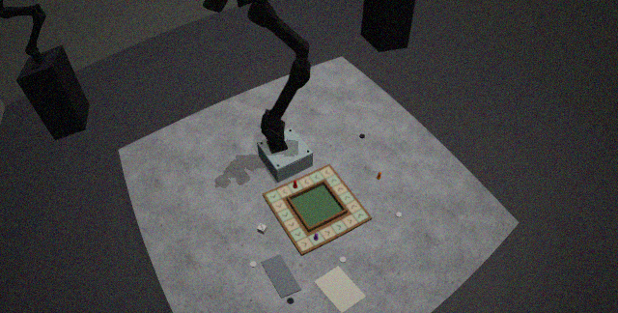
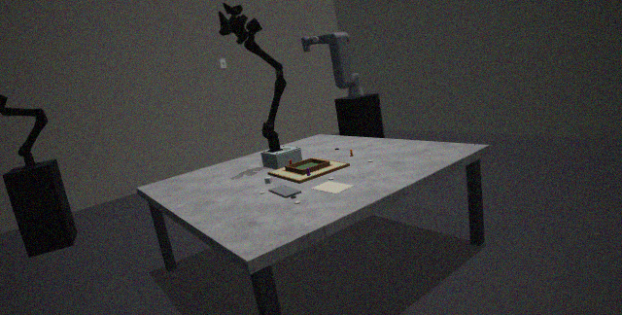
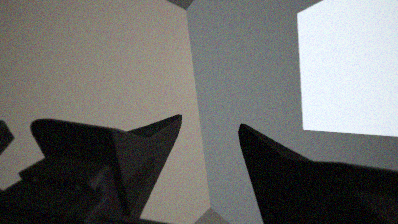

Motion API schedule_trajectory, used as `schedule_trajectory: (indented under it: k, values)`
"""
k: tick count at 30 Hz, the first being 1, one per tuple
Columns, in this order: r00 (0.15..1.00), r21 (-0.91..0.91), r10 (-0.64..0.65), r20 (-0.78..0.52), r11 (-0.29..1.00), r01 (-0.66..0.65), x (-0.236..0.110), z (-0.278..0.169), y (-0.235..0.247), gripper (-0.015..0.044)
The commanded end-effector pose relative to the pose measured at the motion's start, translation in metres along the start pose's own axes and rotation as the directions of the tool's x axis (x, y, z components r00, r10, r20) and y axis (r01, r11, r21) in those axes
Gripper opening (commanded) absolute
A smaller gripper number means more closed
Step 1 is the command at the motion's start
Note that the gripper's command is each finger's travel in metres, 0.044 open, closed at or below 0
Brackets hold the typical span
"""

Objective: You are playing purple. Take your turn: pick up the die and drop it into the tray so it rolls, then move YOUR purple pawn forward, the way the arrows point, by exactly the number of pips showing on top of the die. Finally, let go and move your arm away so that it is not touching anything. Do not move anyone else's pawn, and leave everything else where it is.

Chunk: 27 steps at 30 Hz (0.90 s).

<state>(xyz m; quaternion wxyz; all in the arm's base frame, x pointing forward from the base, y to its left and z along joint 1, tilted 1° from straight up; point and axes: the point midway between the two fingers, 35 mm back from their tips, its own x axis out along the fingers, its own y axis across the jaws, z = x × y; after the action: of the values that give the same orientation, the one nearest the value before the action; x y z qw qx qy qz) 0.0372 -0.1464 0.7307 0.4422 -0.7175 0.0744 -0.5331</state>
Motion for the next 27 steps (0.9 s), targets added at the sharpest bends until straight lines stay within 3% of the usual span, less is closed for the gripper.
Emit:
schedule_trajectory:
  k: [1, 9, 15, 27]
  values:
    - [0.998, 0.118, 0.054, -0.031, 0.992, -0.050, 0.010, -0.029, 0.036, 0.0275]
    - [0.988, 0.256, 0.145, -0.056, 0.958, -0.126, 0.025, -0.051, 0.092, 0.0275]
    - [0.952, 0.398, 0.299, -0.064, 0.882, -0.250, 0.036, -0.066, 0.174, 0.0275]
    - [0.762, 0.583, 0.647, 0.014, 0.614, -0.532, 0.027, -0.034, 0.354, 0.0275]
